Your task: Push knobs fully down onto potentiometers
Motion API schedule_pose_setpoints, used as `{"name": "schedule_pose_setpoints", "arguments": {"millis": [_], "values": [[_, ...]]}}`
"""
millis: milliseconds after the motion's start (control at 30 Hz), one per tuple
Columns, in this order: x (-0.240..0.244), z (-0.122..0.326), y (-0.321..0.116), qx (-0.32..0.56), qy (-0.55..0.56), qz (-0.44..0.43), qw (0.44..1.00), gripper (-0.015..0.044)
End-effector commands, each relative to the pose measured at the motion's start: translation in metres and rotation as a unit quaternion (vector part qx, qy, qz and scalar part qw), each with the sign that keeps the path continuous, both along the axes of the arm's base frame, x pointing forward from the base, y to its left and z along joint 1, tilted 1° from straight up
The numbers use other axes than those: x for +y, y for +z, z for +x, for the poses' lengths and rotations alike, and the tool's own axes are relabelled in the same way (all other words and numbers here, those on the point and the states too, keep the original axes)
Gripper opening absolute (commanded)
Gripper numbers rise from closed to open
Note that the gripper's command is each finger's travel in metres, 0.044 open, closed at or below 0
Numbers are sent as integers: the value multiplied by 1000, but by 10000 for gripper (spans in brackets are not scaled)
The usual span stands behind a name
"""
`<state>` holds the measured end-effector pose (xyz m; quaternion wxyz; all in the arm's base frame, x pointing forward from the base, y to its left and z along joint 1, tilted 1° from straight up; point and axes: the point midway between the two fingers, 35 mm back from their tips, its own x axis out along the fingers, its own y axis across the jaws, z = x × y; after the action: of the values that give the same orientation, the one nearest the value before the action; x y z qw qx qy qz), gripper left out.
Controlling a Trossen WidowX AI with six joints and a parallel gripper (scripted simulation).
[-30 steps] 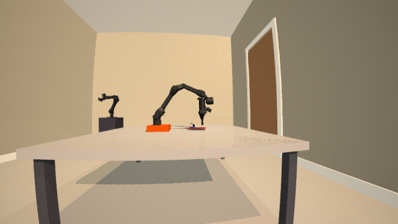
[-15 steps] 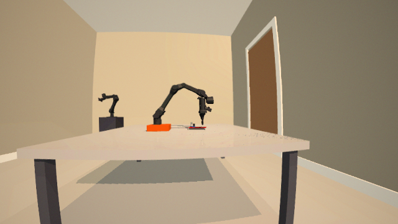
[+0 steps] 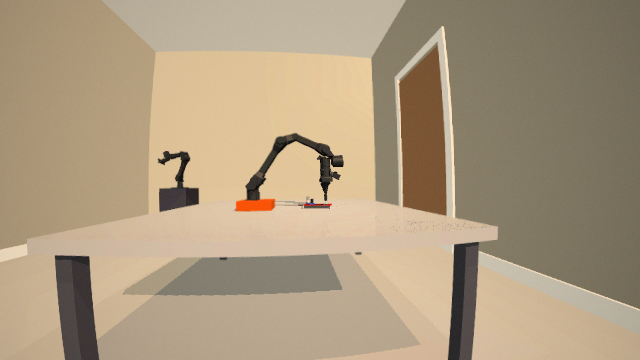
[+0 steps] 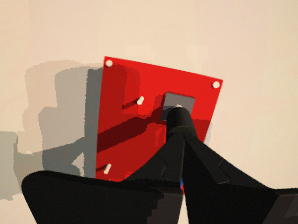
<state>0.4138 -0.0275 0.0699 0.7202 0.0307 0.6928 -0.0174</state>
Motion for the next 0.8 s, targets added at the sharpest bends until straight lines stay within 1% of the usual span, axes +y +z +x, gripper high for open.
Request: {"name": "schedule_pose_setpoints", "arguments": {"millis": [0, 767], "values": [[0, 0, -5, 3, 2, -1, 1000, 0], [0, 1, -13, 3, 2, -1, 1000, 0]]}}
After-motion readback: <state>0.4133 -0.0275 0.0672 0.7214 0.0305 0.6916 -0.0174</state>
